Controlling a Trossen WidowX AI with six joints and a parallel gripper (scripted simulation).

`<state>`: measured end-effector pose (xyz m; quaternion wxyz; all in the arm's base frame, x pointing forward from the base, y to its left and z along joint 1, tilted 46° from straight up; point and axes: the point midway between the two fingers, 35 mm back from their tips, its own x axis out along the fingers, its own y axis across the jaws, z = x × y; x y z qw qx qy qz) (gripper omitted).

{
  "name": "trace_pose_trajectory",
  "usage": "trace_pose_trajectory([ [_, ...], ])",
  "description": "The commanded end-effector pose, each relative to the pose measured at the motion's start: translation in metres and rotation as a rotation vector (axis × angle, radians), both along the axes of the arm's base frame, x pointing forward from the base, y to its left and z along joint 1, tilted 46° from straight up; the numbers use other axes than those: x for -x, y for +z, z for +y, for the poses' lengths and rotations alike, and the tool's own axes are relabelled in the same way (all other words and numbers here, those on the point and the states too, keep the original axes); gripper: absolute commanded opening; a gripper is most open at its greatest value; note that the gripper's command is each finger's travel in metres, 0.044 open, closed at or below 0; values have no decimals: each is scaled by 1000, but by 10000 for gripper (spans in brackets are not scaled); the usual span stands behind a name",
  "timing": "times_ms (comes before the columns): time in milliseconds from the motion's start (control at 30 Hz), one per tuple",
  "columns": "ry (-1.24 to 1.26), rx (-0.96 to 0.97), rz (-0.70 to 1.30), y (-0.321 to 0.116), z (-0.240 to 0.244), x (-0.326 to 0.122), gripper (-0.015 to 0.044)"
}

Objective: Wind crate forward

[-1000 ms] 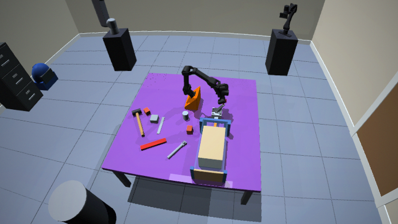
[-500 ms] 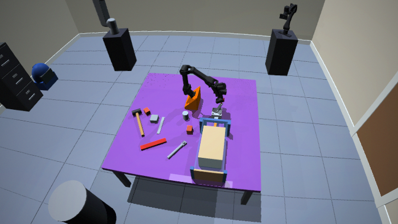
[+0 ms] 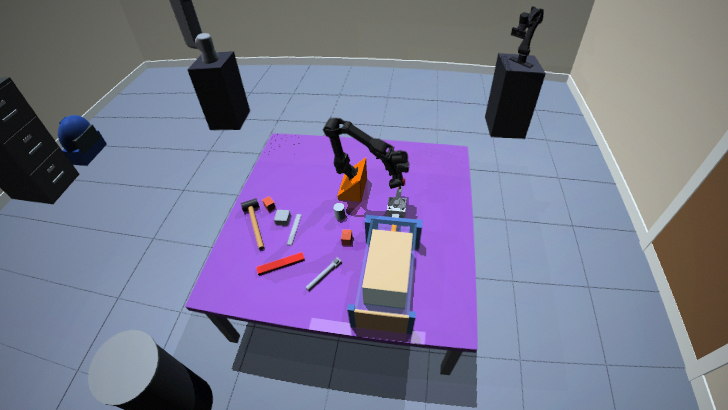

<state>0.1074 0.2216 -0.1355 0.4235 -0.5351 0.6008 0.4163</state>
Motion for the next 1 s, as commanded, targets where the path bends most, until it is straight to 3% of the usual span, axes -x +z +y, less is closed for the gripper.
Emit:
trace_pose_trajectory([
  [0, 4, 37, 4, 9, -17, 2, 0],
  [967, 4, 42, 3, 46, -59, -19, 0],
])
